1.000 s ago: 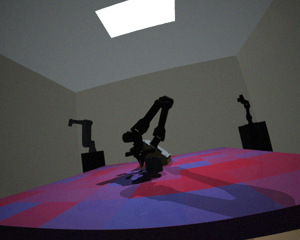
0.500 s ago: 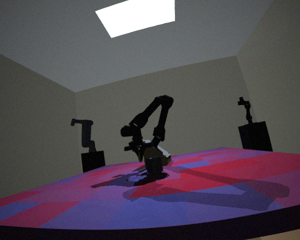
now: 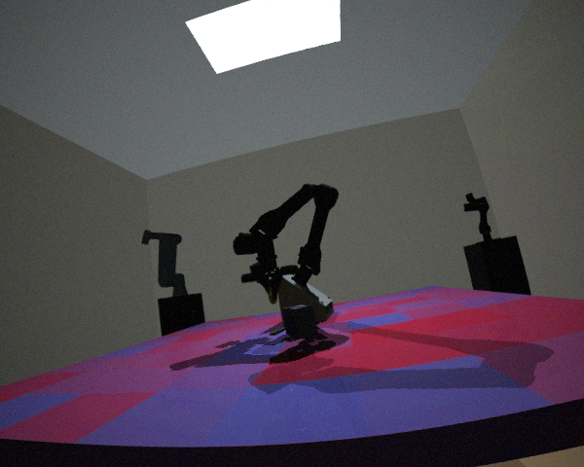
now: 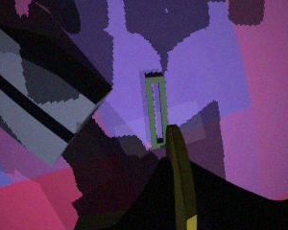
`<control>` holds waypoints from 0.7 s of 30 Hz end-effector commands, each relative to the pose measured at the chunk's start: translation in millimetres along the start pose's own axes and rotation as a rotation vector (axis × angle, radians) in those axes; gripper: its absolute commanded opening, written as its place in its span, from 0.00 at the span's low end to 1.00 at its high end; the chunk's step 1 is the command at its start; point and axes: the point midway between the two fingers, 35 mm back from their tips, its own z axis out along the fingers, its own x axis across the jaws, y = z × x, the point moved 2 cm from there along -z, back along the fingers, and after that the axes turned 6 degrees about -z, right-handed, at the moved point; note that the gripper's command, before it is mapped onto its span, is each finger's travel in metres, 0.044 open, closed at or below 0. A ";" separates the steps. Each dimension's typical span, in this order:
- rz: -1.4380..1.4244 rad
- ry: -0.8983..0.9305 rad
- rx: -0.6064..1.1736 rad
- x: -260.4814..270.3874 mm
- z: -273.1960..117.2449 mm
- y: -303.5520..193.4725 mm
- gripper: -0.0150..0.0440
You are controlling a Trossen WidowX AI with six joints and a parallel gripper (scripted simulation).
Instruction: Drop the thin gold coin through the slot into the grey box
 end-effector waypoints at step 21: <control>-0.704 -0.006 0.000 0.8 -6.0 -0.6 0.25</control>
